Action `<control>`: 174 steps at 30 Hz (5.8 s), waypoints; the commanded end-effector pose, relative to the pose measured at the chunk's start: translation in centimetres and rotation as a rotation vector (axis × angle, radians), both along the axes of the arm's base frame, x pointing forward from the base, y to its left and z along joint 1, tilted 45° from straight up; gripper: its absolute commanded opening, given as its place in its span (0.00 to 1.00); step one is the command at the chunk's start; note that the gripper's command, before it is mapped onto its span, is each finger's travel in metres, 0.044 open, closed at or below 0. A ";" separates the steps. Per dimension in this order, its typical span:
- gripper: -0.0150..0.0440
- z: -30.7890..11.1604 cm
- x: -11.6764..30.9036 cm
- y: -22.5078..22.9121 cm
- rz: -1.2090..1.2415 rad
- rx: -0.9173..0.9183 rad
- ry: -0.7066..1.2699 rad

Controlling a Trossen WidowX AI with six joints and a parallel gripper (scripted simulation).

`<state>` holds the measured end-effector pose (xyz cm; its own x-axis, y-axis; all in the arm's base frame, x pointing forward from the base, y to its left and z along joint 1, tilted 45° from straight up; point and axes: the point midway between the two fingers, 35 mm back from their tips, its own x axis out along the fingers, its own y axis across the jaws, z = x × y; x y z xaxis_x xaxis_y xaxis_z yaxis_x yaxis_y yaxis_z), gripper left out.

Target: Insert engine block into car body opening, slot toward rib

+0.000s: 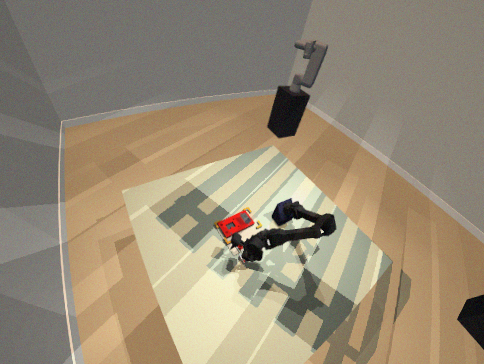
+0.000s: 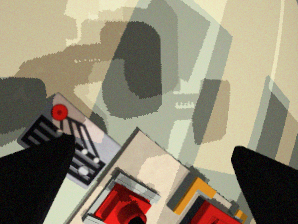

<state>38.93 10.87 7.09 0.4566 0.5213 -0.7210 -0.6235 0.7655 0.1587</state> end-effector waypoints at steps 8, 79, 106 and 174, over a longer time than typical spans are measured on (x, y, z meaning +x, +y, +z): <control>1.00 0.6 -0.3 -0.7 0.339 -0.097 -0.020; 0.60 -0.3 -1.4 3.7 0.936 -0.048 -0.205; 0.25 3.0 -0.7 0.1 0.936 -0.056 -0.202; 0.25 -3.5 -0.7 -10.9 0.294 0.150 0.385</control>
<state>38.42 0.59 4.73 -0.0058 0.7005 -0.7136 -0.7339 0.4818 0.4788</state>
